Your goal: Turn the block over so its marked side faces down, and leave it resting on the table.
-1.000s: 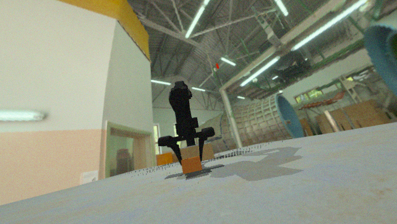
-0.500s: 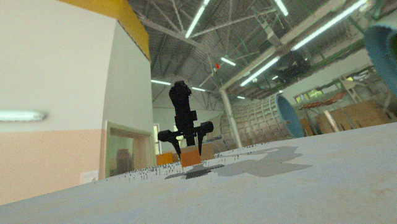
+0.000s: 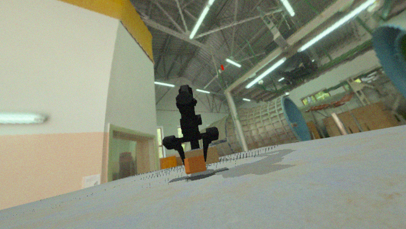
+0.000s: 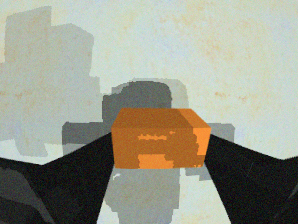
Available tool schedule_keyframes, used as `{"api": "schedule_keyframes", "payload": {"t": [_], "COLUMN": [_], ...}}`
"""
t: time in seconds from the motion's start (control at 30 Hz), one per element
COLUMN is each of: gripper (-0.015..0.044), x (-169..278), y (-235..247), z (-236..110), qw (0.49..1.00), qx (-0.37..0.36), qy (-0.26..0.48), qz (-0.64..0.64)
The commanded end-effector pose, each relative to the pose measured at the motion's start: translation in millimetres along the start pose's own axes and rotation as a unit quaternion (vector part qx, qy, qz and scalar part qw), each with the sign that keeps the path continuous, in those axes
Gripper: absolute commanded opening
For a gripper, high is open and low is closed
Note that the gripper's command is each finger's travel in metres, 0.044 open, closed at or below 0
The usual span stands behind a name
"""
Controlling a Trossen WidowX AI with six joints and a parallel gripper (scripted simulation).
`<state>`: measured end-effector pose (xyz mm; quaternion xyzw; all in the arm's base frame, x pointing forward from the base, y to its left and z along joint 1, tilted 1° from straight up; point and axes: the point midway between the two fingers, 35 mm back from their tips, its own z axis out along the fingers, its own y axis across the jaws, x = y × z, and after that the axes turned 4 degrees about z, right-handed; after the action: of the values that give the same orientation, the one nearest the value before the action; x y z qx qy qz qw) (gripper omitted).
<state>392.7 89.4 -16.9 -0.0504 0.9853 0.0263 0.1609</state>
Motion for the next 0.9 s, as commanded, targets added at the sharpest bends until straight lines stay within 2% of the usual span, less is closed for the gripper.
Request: {"api": "schedule_keyframes", "payload": {"t": [0.0, 0.43, 0.6, 0.87], "gripper": [0.0000, 0.0000, 0.0000, 0.0000], "x": [-1, 6, 6, 2], "y": [0, -1, -1, 0], "z": [-2, -7, -7, 12], "qw": [1.000, 0.992, 0.991, 0.983], "qx": [0.000, -0.008, -0.008, -0.011], "qy": [-0.030, -0.125, -0.131, -0.183], "qz": [0.002, 0.003, 0.003, 0.001]}}
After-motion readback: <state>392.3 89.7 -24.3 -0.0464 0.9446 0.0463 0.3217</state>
